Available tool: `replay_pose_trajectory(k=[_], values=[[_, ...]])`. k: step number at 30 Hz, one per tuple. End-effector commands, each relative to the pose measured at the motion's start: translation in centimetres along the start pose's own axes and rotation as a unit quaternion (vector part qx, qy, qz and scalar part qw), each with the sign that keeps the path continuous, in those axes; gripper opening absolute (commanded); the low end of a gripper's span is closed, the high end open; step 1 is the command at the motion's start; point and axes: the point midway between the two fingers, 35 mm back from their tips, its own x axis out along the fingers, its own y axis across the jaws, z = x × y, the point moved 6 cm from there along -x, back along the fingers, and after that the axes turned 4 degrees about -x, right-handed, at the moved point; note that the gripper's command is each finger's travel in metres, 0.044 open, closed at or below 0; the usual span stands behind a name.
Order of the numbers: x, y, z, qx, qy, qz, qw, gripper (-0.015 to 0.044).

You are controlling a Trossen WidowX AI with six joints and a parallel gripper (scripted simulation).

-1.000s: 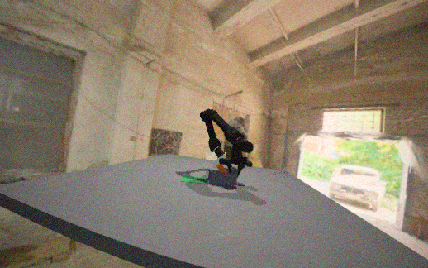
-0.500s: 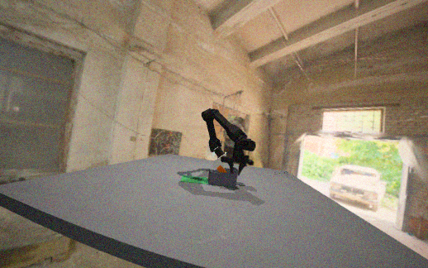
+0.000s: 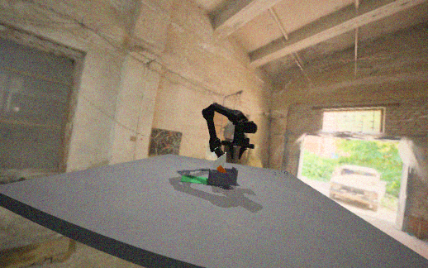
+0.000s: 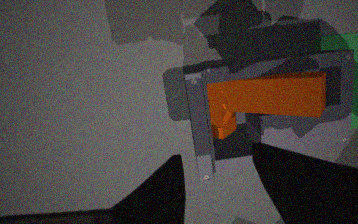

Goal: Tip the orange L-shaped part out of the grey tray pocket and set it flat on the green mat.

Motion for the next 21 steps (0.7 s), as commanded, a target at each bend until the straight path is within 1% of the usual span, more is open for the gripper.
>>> replay_pose_trajectory(k=[1,21], values=[[-0.45,-0.03,-0.07,0.002,0.001,0.002,1.000,0.0180],[-0.09,-0.05,-0.10,0.000,0.003,0.000,1.000,0.0180]])
